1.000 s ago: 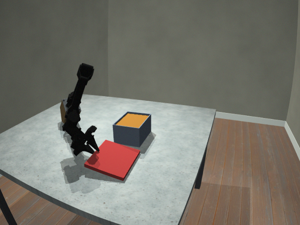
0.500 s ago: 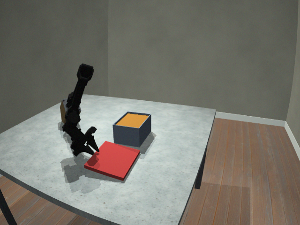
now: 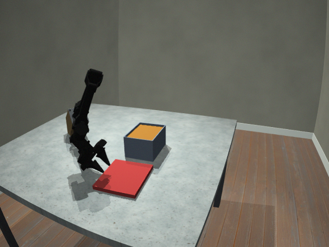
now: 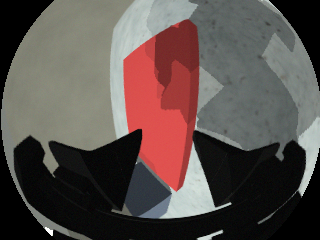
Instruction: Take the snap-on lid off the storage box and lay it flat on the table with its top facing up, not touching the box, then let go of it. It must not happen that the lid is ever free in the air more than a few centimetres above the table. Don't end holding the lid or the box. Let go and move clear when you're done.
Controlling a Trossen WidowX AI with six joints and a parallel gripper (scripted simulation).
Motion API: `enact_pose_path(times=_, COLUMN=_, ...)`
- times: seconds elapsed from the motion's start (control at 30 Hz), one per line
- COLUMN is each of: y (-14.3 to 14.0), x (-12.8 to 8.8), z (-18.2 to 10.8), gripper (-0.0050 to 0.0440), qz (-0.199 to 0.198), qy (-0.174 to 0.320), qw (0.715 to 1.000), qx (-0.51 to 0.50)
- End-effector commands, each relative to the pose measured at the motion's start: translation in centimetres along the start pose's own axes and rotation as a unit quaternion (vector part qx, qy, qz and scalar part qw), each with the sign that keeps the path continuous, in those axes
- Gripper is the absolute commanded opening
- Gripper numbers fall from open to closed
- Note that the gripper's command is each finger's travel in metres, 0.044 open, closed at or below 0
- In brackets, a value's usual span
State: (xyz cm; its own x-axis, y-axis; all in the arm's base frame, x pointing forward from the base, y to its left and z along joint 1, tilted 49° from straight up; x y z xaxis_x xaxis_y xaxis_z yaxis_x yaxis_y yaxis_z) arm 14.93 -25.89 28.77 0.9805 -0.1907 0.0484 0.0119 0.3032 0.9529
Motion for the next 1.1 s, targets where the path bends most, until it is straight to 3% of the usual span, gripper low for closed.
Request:
enact_pose_path(times=0.0, y=-0.1, x=0.1, z=0.0, gripper=0.0275, qz=0.0, qy=0.0, qw=1.0, qx=0.0)
enact_pose_path(times=0.27, y=-0.2, x=0.0, z=0.0, gripper=0.0275, qz=0.0, qy=0.0, qw=1.0, qx=0.0)
enact_pose_path(times=1.07, y=-3.2, x=-3.7, z=0.4, gripper=0.0275, qz=0.0, qy=0.001, qw=1.0, qx=0.0)
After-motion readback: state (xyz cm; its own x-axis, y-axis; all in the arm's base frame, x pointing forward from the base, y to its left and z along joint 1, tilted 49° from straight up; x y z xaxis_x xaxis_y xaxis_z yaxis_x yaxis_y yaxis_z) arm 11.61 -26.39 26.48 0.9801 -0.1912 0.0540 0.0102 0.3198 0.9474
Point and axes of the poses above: the point midway between the two fingers, 35 mm back from their tips, its own x axis out along the fingers, its own y axis across the jaws, z = x × y, the point moved 10 cm from there along -x, back along the fingers, and after that the axes turned 8 degrees about x, right-handed, at the moved point
